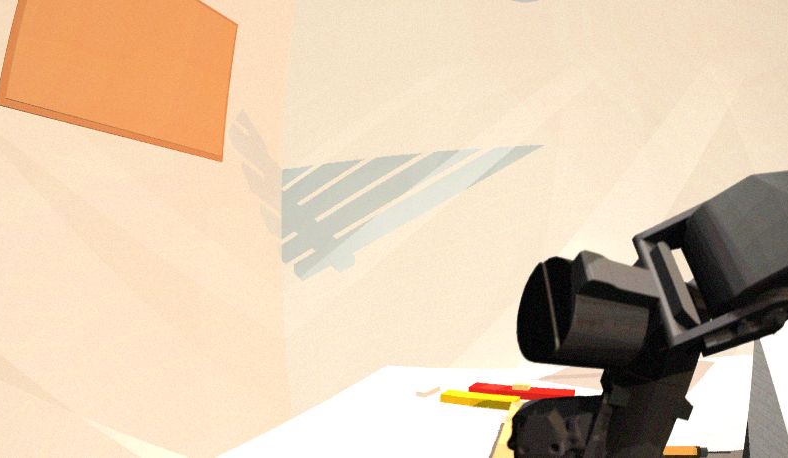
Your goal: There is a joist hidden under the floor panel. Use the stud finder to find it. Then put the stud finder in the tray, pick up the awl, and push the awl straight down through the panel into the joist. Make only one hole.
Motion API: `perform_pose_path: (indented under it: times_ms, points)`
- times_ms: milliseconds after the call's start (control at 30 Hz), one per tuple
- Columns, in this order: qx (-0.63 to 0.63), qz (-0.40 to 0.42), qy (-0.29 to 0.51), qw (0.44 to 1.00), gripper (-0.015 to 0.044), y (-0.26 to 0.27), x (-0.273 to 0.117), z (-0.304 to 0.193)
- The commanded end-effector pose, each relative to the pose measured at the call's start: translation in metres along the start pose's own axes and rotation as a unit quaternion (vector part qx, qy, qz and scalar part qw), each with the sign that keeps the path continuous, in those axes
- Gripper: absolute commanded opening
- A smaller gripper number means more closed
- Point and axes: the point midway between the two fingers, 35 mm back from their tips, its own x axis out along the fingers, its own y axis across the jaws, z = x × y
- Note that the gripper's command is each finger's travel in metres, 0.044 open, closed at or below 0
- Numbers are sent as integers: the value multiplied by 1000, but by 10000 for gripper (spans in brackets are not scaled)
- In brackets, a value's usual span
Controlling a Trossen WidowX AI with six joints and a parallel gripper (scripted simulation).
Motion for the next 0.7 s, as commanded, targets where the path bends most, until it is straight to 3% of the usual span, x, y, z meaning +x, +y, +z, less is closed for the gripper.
perform_pose_path:
  times_ms: [0, 667]
  points:
    - [0, -1, 0, 1000, 0, -12, 0, 0]
    - [0, -2, 0, 1000, 0, -75, 0, 0]
